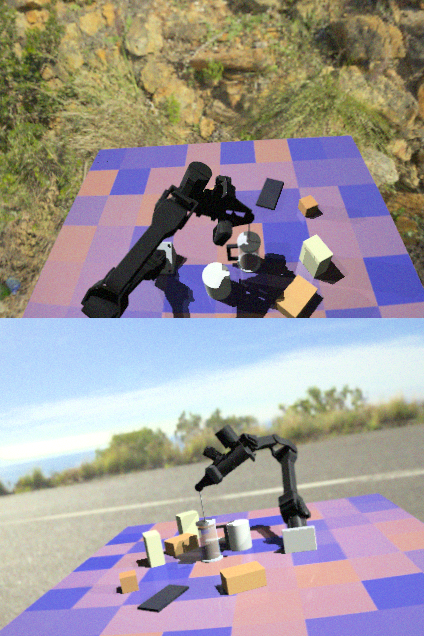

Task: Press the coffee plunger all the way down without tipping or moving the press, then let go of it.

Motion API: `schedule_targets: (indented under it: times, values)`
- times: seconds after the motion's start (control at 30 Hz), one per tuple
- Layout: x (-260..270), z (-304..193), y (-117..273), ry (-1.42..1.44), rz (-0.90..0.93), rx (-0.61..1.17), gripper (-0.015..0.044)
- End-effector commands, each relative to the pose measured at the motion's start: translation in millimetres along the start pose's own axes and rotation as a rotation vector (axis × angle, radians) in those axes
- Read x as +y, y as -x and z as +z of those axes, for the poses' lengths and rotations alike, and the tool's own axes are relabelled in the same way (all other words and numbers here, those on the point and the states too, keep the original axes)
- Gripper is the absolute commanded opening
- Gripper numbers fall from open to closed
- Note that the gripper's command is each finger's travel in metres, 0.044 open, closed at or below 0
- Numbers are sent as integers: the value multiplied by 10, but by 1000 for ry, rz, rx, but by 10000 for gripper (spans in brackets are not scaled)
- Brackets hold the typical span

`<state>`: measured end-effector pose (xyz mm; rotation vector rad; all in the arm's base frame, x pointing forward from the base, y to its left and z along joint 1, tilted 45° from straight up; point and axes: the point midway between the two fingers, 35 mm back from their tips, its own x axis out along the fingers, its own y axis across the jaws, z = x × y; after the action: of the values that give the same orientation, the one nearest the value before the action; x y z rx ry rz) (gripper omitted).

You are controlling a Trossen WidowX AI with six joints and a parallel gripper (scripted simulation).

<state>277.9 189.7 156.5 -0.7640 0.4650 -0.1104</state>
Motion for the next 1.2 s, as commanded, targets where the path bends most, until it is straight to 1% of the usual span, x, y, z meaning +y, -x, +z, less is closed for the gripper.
schedule_targets:
  times: [0.0, 1.17]
  values:
    - [17, -150, -84, 18, 3, 23, 114]
    - [41, -620, -416, 18, 4, 22, 114]
